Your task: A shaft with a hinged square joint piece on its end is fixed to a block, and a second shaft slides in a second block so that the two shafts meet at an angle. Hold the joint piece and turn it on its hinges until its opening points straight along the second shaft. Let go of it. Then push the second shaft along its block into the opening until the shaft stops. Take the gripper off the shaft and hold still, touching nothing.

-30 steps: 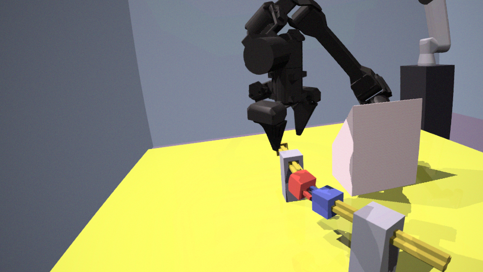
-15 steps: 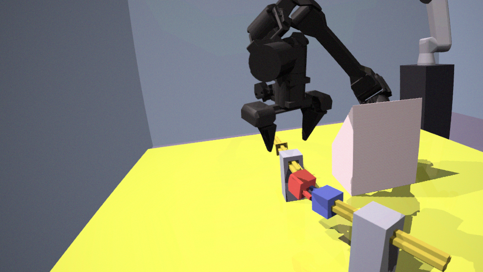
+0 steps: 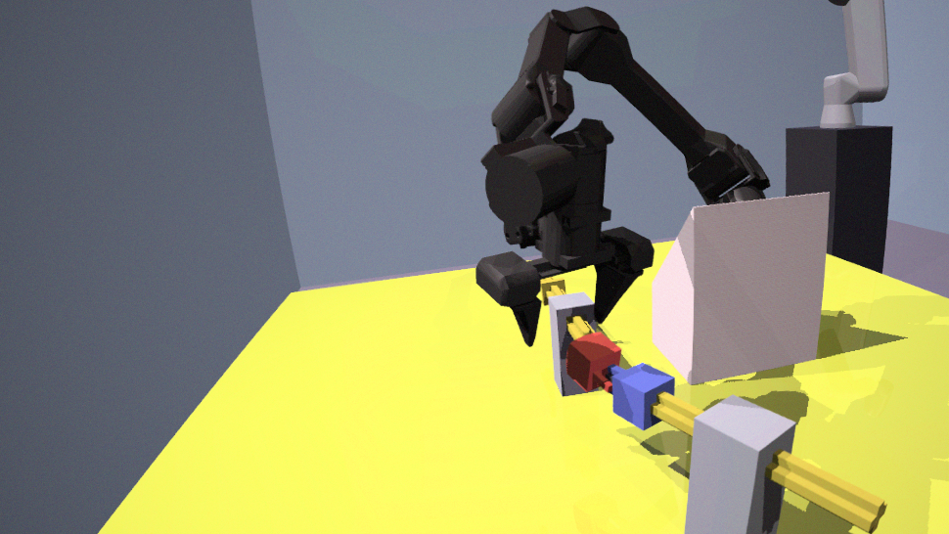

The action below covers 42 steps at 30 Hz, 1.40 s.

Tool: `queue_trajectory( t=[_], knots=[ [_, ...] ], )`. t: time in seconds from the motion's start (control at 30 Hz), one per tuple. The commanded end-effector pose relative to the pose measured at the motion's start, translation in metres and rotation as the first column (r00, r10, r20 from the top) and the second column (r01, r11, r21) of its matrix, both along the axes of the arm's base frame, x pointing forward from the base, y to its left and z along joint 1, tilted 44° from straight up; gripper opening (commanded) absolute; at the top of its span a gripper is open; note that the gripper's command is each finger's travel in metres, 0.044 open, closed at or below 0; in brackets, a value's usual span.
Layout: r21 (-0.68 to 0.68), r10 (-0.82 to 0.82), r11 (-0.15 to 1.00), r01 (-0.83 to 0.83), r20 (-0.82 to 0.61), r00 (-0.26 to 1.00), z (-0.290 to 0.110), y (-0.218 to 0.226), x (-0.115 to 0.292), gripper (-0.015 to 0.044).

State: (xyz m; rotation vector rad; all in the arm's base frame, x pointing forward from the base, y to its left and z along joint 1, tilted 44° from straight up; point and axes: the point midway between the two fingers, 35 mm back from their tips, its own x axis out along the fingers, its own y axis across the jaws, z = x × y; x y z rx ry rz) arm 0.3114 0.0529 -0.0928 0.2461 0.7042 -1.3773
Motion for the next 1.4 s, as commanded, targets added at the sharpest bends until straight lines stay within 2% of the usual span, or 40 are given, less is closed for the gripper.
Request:
queue_trajectory(
  t=[0.0,0.43,1.17,1.37],
  knots=[
    [-0.013,0.0,1.0,-0.001,-0.013,1.0,-0.017,-0.02,-0.006,0.044],
    [-0.011,0.001,1.0,-0.001,-0.013,1.0,-0.037,0.0,-0.016,0.044],
    [-0.013,0.0,1.0,-0.001,-0.012,1.0,-0.054,-0.025,-0.015,0.044],
    [-0.013,0.0,1.0,-0.001,-0.012,1.0,-0.054,-0.025,-0.015,0.0282]
  ],
)
